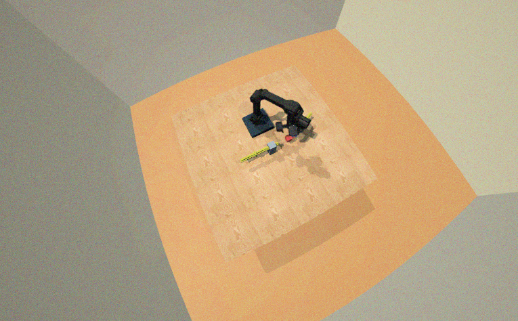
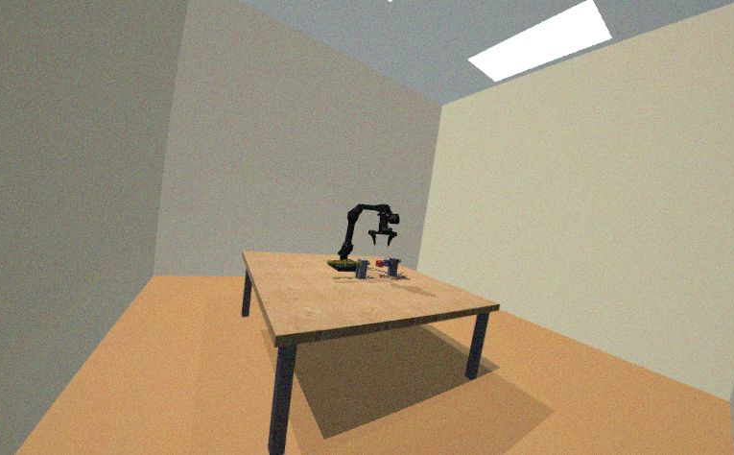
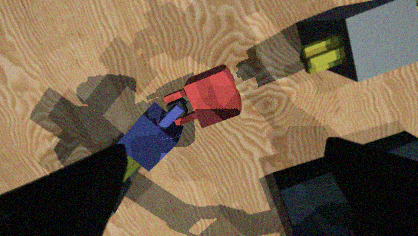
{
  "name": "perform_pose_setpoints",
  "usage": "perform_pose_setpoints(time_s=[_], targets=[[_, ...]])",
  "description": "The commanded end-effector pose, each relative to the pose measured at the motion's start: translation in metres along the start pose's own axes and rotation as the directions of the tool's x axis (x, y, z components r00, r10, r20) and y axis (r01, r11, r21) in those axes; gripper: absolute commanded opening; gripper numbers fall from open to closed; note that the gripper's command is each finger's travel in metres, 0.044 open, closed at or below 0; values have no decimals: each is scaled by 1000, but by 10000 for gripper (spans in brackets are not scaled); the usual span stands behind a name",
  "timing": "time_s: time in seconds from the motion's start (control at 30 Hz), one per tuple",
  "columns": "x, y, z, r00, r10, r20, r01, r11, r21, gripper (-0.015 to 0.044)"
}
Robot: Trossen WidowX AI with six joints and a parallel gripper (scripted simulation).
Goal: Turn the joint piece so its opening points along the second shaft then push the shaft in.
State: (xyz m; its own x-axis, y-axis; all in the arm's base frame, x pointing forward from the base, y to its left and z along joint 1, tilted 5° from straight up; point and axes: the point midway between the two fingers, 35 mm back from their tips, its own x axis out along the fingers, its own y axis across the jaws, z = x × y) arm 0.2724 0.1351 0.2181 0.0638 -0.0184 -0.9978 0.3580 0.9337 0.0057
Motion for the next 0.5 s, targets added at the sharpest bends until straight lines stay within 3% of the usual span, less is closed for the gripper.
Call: perform_pose_setpoints(time_s=[0.0, 0.47], targets=[[5, -7, 4, 1000, 15, -27, -13, 996, 86, 440], [26, -40, 17, 980, 146, -137, -56, 856, 514, 440]])
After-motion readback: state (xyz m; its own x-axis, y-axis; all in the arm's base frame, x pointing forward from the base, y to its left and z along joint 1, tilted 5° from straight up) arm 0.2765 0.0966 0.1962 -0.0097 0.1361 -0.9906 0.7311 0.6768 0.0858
